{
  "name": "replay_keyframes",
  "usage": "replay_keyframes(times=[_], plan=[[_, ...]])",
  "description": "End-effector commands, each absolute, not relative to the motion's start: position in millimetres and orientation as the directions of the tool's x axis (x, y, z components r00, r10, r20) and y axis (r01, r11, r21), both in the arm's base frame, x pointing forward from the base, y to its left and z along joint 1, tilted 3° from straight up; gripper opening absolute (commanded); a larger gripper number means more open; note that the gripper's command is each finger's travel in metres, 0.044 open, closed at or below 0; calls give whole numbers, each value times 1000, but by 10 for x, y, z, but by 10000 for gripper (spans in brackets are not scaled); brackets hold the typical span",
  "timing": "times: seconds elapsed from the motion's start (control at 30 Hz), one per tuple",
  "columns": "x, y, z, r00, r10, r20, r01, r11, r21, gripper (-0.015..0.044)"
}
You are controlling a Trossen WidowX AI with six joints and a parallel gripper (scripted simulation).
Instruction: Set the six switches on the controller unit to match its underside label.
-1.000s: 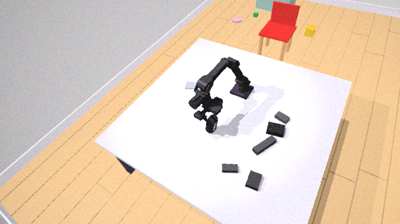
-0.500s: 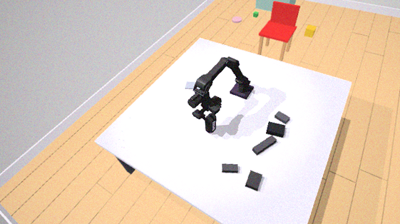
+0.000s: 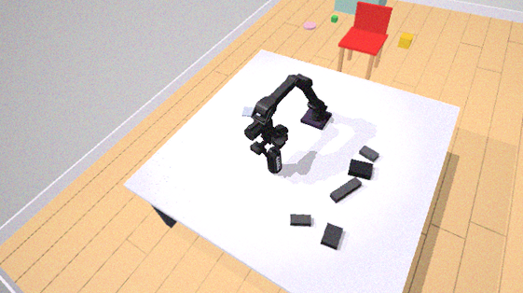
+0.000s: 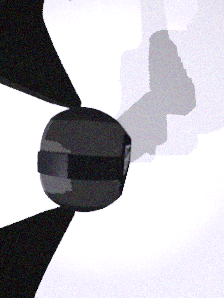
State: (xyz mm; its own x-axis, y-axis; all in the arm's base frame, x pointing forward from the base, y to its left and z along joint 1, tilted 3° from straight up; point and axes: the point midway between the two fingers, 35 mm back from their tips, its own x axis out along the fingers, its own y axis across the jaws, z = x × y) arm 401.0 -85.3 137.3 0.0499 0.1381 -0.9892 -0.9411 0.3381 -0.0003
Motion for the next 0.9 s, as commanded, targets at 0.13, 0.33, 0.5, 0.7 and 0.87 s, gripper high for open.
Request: replay_keyframes(times=[0.13, 0.33, 0.5, 0.7, 0.87], plan=[[3981, -933, 1317, 28, 112, -993, -942, 335, 11, 338], [3966, -975, 1311, 23, 98, -995, -942, 335, 11, 338], [3953, -1010, 1304, 19, 86, -996, -942, 335, 11, 338], [3939, -1051, 1295, 14, 73, -997, -942, 335, 11, 338], [3926, -1085, 1286, 10, 61, -998, -942, 335, 11, 338]])
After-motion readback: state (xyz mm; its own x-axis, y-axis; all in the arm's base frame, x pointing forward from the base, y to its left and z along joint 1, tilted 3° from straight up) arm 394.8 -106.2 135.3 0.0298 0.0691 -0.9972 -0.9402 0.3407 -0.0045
